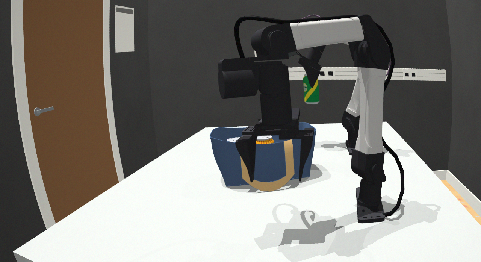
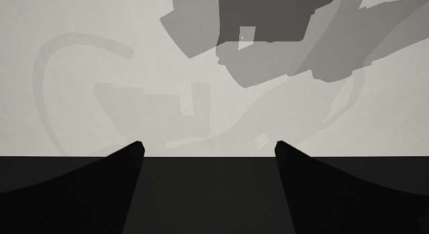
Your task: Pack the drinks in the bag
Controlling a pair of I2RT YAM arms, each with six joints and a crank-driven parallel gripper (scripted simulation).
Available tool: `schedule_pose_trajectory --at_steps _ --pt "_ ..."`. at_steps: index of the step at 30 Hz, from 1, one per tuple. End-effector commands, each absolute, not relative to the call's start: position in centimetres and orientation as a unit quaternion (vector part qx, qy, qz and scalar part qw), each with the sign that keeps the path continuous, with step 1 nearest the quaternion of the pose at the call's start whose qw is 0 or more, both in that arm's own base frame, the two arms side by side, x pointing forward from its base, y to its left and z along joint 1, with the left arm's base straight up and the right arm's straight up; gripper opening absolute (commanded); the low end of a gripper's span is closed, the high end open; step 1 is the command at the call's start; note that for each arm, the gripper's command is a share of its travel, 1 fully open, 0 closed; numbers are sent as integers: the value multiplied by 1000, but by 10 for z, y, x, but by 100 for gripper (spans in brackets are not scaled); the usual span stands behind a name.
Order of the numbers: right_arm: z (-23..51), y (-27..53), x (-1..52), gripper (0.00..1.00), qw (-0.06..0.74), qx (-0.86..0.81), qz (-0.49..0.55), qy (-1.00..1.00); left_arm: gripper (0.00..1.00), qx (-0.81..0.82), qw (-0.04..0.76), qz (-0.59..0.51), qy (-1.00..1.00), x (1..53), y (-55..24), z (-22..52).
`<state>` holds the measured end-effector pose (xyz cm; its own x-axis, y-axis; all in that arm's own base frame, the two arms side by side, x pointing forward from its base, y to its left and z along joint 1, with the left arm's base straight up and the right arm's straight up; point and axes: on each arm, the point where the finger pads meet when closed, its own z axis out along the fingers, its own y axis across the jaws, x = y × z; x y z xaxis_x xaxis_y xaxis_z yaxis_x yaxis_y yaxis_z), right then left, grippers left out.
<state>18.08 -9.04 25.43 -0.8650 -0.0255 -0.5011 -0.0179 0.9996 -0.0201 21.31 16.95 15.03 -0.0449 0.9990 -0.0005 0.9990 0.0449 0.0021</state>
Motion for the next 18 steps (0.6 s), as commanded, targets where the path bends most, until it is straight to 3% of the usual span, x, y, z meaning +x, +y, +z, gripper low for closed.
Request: schedule_pose_trajectory --at_steps 1,18 --pt "262 -87 188 74 282 8 -33 959 100 689 14 38 724 222 176 168" --pt "266 -73 194 74 293 8 -35 955 100 689 14 38 724 222 176 168"
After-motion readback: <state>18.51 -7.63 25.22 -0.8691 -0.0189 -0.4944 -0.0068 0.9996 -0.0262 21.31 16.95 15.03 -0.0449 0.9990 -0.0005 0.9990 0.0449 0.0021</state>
